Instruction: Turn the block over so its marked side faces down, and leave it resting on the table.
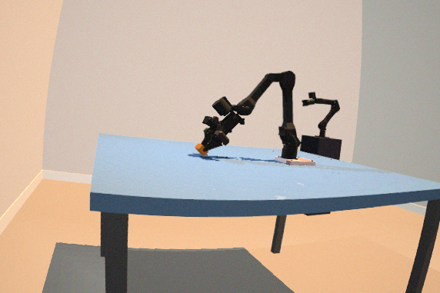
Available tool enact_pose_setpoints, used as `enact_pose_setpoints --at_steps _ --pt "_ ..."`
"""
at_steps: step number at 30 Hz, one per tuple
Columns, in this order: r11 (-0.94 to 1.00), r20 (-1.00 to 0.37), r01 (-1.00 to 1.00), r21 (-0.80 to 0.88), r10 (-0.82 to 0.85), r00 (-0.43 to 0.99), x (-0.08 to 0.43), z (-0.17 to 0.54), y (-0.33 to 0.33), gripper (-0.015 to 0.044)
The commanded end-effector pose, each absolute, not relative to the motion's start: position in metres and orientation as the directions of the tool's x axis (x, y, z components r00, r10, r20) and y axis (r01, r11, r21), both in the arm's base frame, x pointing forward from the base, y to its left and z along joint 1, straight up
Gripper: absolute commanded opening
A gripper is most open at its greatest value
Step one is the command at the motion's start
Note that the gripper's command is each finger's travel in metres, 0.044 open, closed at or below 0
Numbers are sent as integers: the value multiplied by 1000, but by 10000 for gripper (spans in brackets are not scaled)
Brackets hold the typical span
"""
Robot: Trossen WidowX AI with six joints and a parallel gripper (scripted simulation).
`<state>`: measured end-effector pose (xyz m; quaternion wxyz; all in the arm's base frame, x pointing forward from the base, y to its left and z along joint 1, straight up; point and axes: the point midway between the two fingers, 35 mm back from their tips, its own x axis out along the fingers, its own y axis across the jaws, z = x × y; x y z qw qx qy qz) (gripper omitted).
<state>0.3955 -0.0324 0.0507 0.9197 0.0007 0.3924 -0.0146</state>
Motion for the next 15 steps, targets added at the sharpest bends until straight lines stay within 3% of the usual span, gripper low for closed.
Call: enact_pose_setpoints --at_steps 1,15 --pt "1000 -688 31 -1 -23 726 397 40 -32 0" --pt "1000 -524 25 -1 -22 852 397 27 -32 0"
